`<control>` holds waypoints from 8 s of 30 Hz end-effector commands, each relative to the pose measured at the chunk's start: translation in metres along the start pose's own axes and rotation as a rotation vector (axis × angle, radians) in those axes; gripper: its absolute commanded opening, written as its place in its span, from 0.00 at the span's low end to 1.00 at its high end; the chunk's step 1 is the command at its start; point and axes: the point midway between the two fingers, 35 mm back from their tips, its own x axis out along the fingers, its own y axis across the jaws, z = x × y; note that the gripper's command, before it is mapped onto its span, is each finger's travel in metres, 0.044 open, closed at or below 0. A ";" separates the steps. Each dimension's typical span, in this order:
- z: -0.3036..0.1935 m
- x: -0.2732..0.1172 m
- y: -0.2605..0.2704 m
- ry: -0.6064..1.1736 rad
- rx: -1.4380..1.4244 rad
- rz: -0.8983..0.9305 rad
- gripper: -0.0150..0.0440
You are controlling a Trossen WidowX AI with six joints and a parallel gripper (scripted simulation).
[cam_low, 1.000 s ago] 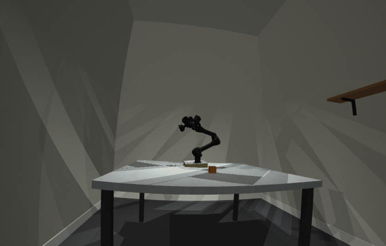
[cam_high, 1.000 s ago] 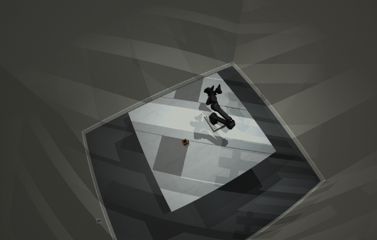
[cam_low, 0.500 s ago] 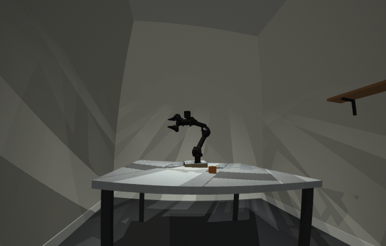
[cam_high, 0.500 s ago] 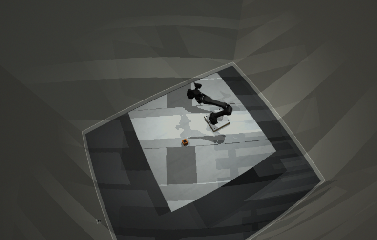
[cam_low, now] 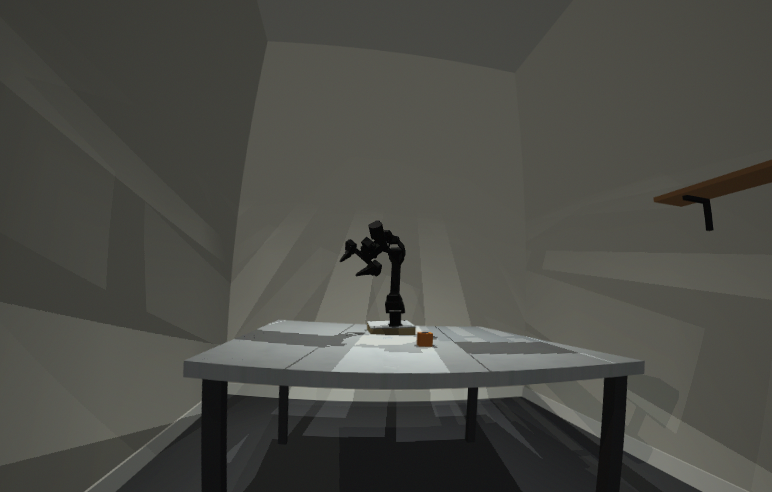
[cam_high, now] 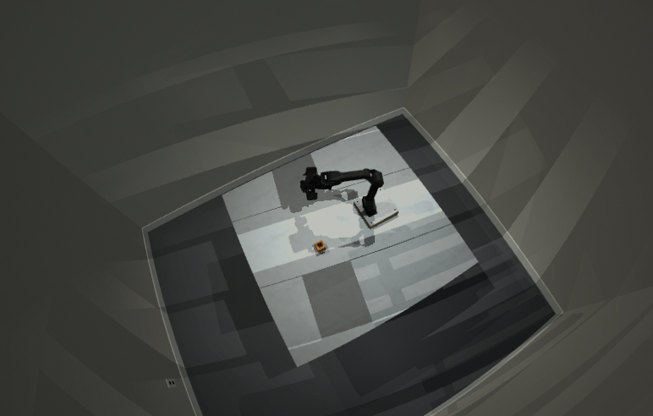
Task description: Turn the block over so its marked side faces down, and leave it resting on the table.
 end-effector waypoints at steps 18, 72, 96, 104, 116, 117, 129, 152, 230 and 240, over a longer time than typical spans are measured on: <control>-0.016 -0.072 0.312 0.508 -0.208 0.771 1.00; -0.065 -0.026 0.372 0.539 -0.214 0.779 0.82; -0.065 -0.026 0.372 0.539 -0.214 0.779 0.38; -0.049 -0.043 0.354 0.539 -0.213 0.779 0.25; -0.049 -0.041 0.357 0.462 -0.185 0.785 0.25; -0.049 -0.041 0.358 0.449 -0.180 0.786 0.25; -0.051 -0.038 0.361 0.284 -0.113 0.794 0.25; -0.057 -0.041 0.357 0.050 -0.008 0.798 0.25; -0.075 -0.025 0.374 -0.466 0.209 0.777 1.00; -0.075 -0.025 0.374 -0.466 0.209 0.777 1.00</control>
